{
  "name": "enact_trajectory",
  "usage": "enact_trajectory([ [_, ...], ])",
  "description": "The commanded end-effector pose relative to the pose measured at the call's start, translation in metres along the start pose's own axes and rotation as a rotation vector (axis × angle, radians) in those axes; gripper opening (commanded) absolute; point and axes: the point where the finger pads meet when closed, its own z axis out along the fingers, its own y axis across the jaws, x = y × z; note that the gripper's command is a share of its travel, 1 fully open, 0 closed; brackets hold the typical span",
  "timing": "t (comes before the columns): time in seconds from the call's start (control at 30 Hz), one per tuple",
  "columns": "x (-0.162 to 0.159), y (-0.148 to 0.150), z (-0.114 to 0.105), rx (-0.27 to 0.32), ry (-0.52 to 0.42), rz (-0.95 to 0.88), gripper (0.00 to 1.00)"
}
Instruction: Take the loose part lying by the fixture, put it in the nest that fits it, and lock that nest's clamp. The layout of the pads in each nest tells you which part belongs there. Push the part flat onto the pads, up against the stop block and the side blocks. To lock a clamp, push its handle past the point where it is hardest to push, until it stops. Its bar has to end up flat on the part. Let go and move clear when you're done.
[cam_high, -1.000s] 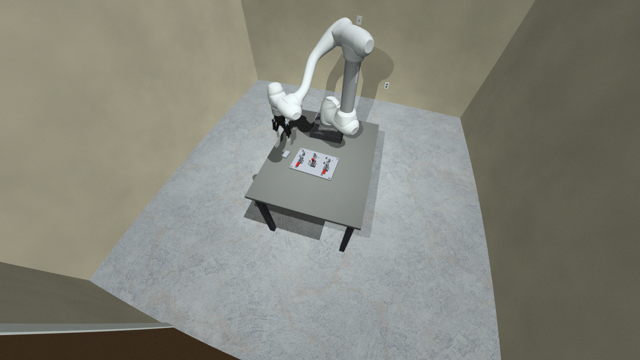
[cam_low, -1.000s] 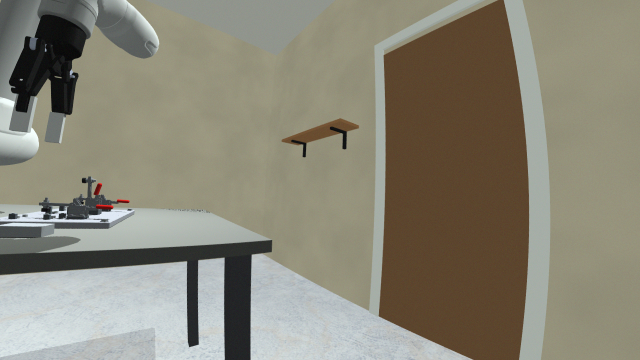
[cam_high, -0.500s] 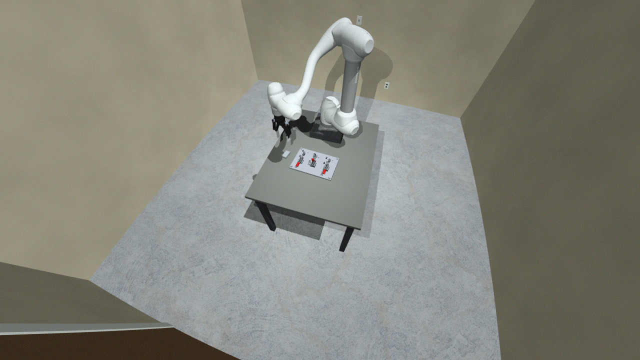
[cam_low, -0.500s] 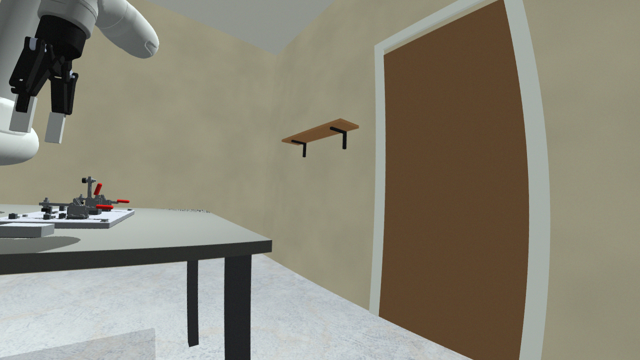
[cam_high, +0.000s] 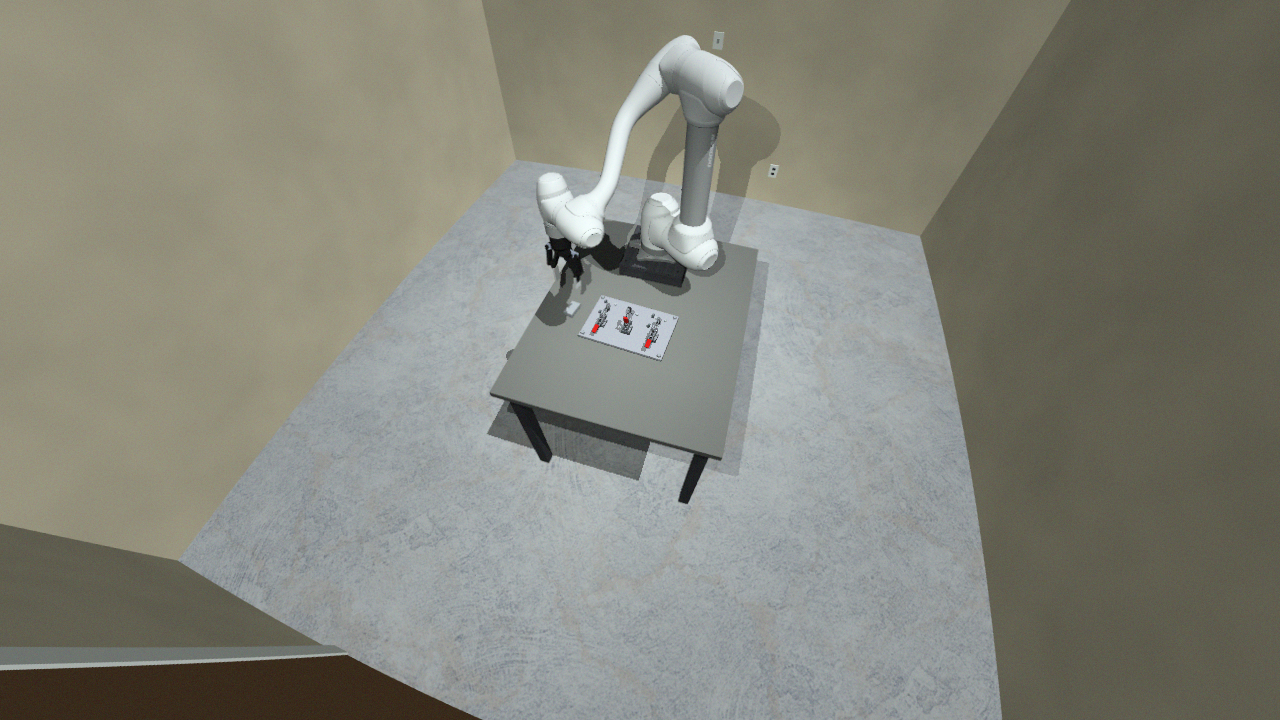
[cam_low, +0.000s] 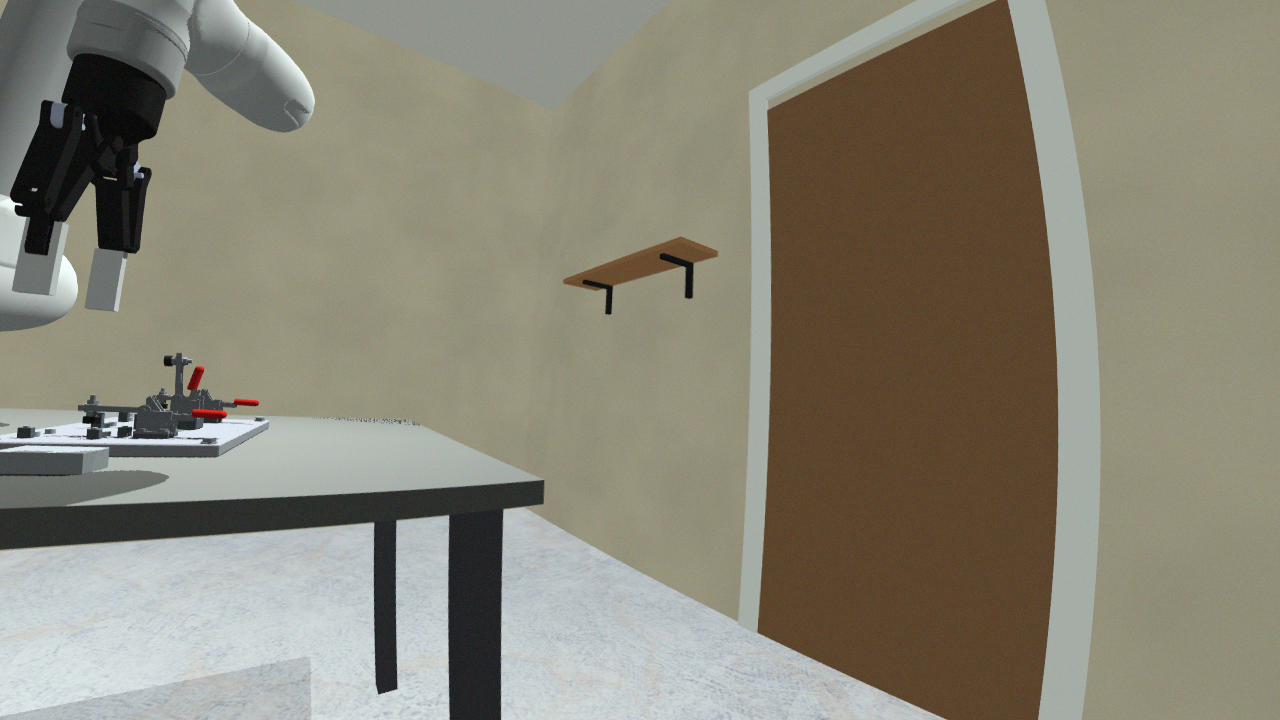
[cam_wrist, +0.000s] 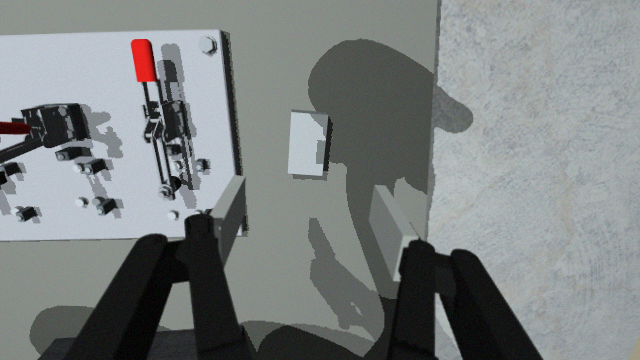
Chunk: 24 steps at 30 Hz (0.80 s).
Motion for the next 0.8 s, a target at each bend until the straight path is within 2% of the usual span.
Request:
enact_trajectory([
  [0.0, 0.000, 0.000, 0.005, 0.000, 0.000, 0.000, 0.62],
  [0.5, 0.000, 0.000, 0.073, 0.000, 0.000, 0.000, 0.62],
  [0.57, 0.000, 0.000, 0.073, 0.000, 0.000, 0.000, 0.62],
  [0.77, 0.000, 0.000, 0.095, 0.000, 0.000, 0.000, 0.62],
])
